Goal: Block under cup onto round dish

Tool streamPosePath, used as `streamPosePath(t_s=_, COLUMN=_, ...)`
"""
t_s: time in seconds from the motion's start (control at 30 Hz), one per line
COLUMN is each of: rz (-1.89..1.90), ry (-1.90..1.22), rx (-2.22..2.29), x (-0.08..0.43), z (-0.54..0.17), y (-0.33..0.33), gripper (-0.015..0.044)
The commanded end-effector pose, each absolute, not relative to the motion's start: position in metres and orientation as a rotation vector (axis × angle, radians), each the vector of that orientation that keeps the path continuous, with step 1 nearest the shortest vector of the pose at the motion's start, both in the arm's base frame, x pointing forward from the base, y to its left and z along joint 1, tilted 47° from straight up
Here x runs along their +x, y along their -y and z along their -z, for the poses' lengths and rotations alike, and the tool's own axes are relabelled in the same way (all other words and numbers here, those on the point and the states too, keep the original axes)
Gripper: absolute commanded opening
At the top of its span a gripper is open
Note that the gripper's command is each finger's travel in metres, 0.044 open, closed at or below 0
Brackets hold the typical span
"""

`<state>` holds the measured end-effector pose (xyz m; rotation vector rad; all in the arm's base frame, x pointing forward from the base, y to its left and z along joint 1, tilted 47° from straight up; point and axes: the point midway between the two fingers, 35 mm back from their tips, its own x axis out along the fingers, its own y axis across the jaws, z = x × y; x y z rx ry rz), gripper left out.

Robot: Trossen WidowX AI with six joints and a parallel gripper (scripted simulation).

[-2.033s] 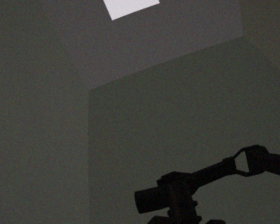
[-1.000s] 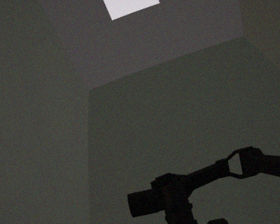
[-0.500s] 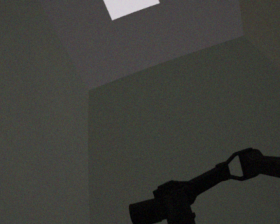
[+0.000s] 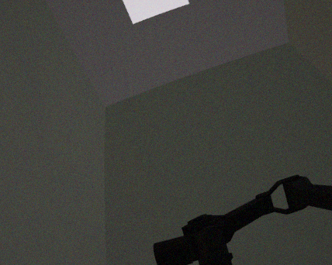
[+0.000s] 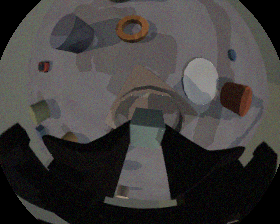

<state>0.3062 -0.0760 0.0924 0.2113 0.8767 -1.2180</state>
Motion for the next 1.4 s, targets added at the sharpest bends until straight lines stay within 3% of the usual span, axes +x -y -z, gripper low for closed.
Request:
streamPosePath(t_s=0.0, rz=1.215, ry=-0.879, rx=0.207, x=0.307, z=-0.097, y=0.07, gripper=0.0)
streamPosePath(t_s=0.67, rz=1.215, ry=-0.883, rx=0.208, x=0.299, z=-0.156, y=0.008, gripper=0.0)
streamPosePath(t_s=1.37, rz=1.206, ry=-0.891, rx=0.223, x=0.255, z=-0.164, y=0.132, gripper=0.0)
